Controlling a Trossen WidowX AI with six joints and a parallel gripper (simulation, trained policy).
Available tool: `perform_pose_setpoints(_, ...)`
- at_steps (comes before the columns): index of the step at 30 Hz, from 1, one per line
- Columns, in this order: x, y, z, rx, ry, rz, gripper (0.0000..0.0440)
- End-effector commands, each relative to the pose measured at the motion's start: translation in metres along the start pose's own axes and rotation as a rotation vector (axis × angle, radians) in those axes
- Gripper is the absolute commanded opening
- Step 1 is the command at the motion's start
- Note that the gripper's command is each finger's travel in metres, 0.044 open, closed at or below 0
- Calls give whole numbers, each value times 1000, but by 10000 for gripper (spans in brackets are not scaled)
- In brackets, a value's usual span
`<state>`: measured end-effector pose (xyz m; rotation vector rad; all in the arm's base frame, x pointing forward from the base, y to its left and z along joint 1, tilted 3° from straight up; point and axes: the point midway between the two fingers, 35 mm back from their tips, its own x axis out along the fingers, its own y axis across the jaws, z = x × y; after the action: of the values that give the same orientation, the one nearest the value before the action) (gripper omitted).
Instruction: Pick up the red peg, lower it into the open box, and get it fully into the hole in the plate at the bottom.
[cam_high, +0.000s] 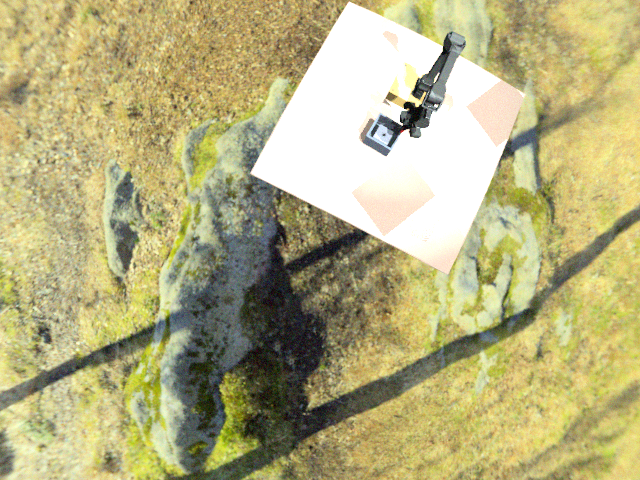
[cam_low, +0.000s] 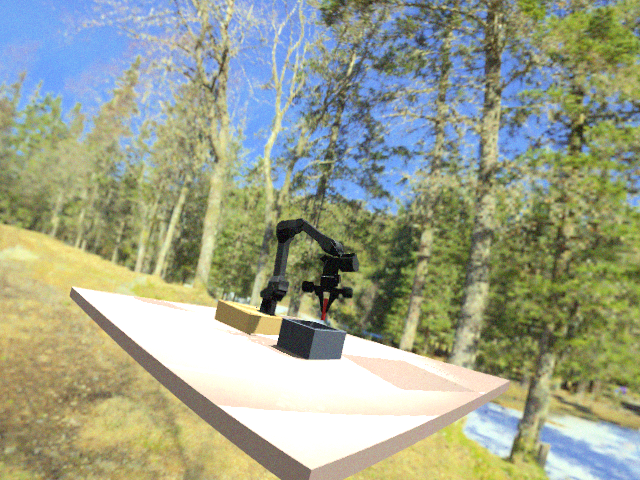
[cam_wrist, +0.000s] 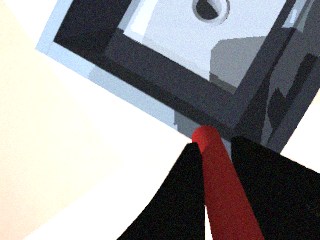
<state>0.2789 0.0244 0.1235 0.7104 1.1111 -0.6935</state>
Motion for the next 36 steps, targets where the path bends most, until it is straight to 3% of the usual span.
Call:
perform_pose_setpoints(1,5,-1,10,14,-3,-12,0)
perform_pose_setpoints(15,30,-9,52,98,-2,-36,4)
perform_pose_setpoints(28,65,-14,64,126,51,-73,10)
perform_pose_setpoints(30,72,-15,64,120,59,-83,33)
perform_pose_setpoints(34,82,-17,66,101,73,-102,127)
perform_pose_setpoints(36,86,-18,66,88,83,-117,139)
